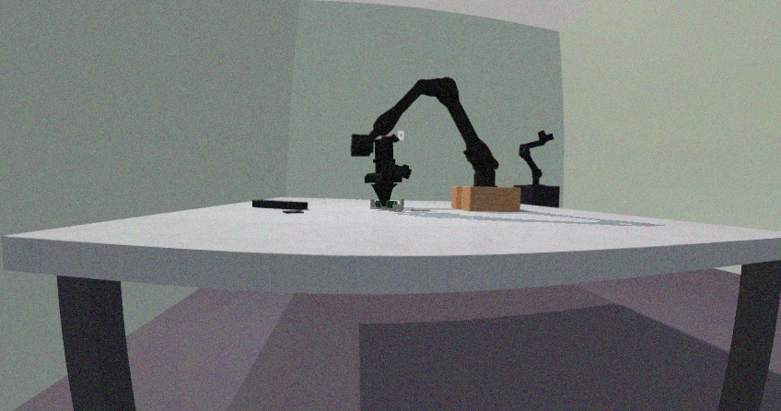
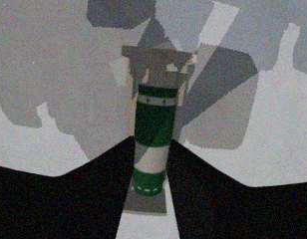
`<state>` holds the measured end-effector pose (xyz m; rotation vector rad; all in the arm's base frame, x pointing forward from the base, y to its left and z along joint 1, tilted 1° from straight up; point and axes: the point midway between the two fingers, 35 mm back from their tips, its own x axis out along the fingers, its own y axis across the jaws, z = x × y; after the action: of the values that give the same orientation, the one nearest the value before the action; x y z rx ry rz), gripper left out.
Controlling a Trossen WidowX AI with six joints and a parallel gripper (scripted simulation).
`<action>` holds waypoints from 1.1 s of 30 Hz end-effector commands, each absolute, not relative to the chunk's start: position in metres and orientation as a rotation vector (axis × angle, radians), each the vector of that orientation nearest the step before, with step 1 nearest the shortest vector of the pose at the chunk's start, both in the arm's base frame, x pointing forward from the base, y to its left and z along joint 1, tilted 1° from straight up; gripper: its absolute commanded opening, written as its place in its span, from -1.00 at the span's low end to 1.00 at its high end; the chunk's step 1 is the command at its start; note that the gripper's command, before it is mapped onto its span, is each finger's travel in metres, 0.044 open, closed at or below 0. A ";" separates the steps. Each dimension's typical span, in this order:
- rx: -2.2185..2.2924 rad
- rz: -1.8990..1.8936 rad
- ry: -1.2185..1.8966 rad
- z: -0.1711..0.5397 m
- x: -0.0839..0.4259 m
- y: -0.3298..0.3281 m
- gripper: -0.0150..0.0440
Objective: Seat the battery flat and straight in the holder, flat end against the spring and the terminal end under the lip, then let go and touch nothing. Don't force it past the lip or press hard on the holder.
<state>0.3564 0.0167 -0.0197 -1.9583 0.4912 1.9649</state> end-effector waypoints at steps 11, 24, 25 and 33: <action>-1.960 1.957 0.496 -0.021 0.346 0.021 -0.26; -1.961 1.955 0.494 -0.021 0.346 0.020 -0.08; -1.961 1.955 0.494 -0.021 0.346 0.020 0.01; -1.964 1.956 0.492 -0.011 0.346 0.021 0.09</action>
<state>0.3453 0.0204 -0.0176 -1.9612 0.4912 1.9618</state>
